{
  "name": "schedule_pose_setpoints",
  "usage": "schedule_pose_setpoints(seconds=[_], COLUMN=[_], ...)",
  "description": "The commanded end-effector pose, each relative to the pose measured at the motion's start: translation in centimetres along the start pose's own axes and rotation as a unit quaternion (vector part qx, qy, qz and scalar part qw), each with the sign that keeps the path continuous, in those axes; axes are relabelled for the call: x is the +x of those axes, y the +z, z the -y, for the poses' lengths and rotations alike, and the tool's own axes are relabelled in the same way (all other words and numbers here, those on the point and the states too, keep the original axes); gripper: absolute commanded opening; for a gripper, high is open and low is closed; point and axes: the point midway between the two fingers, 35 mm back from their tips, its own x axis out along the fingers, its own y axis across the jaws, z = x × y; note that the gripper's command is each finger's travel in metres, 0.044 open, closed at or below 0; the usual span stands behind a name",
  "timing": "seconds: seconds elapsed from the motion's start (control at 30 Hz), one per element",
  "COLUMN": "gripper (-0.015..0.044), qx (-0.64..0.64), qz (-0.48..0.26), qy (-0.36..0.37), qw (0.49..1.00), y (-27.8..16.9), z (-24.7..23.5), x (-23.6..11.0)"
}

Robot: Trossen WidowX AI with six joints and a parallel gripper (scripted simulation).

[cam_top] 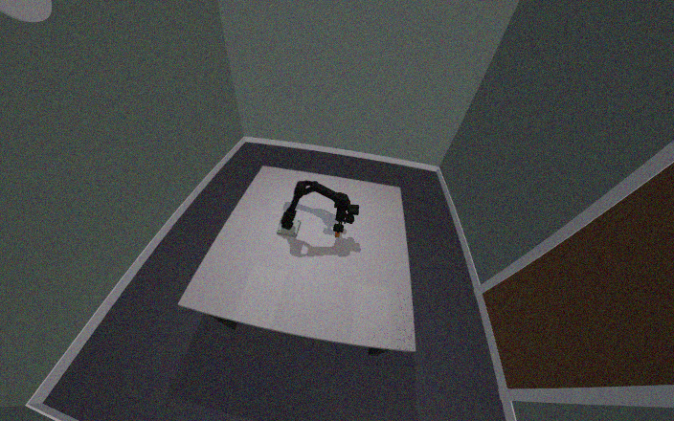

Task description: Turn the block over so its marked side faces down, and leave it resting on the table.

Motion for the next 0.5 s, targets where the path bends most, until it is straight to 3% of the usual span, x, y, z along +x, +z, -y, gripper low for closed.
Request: schedule_pose_setpoints(seconds=[0.0,0.47], gripper=[0.0440,0.0440], qx=[-0.001,-0.001], qz=[-0.001,-0.001], qy=[0.001,0.001], qw=[1.000,1.000], y=[-0.1,-0.1], z=[0.0,0.0], x=[1.3,3.0])
